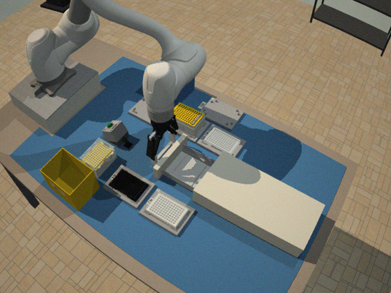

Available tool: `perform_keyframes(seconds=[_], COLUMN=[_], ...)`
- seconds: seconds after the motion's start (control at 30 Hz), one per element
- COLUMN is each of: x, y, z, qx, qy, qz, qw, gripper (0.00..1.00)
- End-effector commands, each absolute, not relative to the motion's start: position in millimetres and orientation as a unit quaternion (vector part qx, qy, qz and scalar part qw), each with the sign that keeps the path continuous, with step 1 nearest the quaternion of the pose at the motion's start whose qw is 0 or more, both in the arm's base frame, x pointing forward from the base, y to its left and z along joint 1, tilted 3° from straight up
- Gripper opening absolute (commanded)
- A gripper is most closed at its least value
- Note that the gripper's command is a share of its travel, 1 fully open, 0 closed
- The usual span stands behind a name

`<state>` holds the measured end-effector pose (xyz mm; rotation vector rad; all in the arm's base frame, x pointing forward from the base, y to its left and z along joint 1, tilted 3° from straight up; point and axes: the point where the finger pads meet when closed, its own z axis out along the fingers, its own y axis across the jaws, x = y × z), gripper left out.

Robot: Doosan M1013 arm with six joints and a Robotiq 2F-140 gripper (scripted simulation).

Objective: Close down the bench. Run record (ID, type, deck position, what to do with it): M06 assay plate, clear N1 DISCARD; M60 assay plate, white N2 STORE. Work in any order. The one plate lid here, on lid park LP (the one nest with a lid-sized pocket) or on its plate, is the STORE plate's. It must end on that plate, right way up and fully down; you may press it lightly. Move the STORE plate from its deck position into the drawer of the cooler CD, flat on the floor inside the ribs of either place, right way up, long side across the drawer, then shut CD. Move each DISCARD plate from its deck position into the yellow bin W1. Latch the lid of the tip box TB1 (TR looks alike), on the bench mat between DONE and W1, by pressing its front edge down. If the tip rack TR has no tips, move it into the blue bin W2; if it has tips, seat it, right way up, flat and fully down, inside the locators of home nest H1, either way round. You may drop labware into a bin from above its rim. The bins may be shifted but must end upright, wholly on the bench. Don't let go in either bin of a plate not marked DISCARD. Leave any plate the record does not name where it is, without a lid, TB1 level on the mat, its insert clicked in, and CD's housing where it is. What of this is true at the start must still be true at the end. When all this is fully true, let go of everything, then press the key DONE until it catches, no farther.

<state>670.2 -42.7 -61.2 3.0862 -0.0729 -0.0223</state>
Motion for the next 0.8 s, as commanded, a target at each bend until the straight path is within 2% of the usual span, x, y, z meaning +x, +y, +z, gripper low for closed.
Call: perform_keyframes(seconds=[0.0, 0.77], x=[667, 655], y=[-43, -42], z=[-61, -61], qx=[0.999, 0.999], qy=[-0.024, -0.024], qz=[-0.007, -0.007], qw=[0.027, 0.027], gripper=[0.0, 0.0])
